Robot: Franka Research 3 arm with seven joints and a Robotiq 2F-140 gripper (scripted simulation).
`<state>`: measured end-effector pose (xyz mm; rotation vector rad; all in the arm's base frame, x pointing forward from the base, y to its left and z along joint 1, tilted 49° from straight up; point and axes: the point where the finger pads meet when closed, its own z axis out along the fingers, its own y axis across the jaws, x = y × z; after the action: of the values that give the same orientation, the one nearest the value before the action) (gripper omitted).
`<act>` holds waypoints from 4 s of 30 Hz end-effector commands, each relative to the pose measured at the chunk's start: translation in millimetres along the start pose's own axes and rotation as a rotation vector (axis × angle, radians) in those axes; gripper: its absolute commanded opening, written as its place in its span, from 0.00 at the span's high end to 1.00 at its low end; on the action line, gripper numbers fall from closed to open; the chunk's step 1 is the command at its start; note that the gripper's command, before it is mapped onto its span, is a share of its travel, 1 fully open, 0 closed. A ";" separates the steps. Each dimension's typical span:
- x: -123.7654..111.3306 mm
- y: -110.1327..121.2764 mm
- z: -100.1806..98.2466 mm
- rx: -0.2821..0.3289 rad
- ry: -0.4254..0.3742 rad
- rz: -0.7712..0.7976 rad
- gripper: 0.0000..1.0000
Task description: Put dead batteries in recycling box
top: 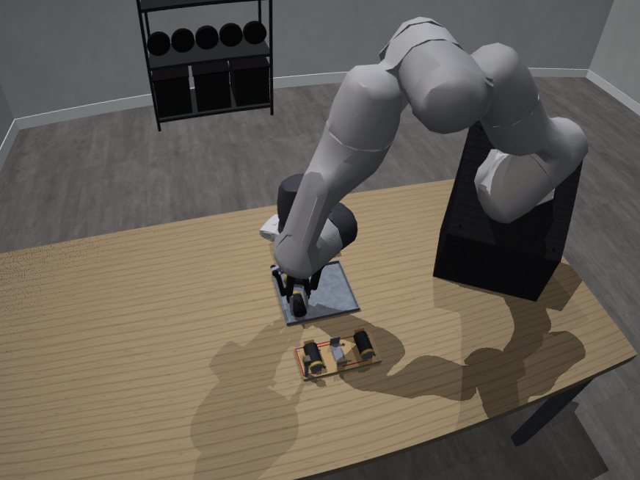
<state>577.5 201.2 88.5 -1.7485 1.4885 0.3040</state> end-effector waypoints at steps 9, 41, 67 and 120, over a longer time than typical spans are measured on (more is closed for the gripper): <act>1.6 -1.2 0.1 0.002 0.004 -0.006 0.84; 1.5 -1.1 -44.9 0.002 0.004 -0.006 0.84; -19.1 6.4 -116.3 0.002 0.004 -0.006 0.84; -168.7 60.2 -75.0 0.003 0.004 0.052 0.84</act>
<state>444.1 265.2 230.4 -1.6967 1.5601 0.3662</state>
